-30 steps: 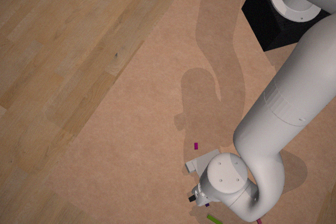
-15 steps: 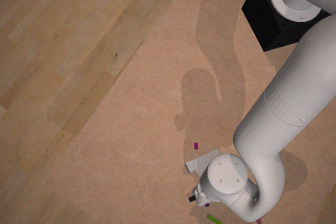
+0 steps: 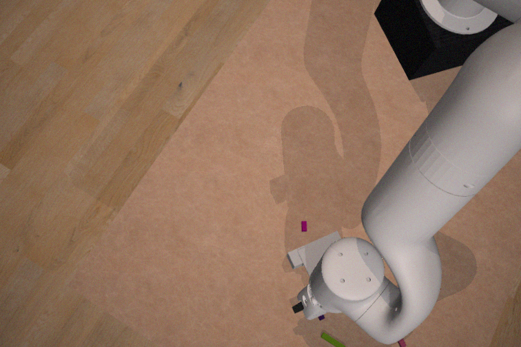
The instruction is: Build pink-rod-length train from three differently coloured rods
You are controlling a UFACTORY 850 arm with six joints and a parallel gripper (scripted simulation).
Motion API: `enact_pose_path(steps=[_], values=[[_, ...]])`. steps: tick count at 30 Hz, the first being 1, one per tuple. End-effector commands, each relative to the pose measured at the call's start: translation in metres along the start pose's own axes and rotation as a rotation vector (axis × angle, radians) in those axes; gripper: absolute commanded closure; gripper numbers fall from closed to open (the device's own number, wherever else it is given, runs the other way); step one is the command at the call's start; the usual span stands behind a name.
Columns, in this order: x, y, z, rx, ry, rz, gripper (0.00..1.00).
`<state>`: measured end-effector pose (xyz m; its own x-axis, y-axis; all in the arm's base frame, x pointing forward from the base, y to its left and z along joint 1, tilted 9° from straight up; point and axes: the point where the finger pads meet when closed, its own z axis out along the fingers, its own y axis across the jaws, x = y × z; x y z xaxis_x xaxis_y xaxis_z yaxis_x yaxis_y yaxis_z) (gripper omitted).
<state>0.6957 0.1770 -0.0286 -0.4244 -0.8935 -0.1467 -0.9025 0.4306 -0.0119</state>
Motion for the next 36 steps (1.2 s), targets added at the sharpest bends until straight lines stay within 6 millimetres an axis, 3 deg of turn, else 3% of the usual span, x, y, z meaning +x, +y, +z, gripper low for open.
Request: enact_pose_path(steps=[1,36], values=[[-0.001,-0.001,0.001,0.002,-0.001,0.0,0.76],[-0.001,-0.001,0.043,0.002,-0.001,0.0,0.76]])
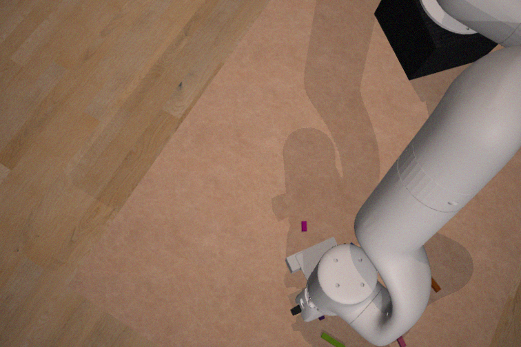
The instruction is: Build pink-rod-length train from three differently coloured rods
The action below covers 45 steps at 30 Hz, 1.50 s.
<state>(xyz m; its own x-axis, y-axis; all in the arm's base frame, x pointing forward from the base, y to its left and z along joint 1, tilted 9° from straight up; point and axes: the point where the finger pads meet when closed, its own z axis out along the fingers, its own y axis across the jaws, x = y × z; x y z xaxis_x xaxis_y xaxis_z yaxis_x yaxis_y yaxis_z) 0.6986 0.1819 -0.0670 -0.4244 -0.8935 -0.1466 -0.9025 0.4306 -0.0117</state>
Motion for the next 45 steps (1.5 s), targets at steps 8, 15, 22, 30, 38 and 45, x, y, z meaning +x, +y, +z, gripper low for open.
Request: enact_pose_path(steps=[8,15,22,30,38,45], values=[[-0.001,-0.0012,0.0089,0.002,-0.001,0.0,0.76],[-0.001,-0.0012,0.0111,0.002,-0.001,0.0,0.76],[-0.001,-0.0012,0.0112,0.002,-0.001,0.0,0.76],[-0.001,-0.0012,0.0112,0.002,-0.001,0.0,0.76],[-0.001,-0.0012,0.0112,0.002,-0.001,0.0,0.76],[-0.001,-0.0012,0.0112,0.002,-0.001,0.0,0.76]])
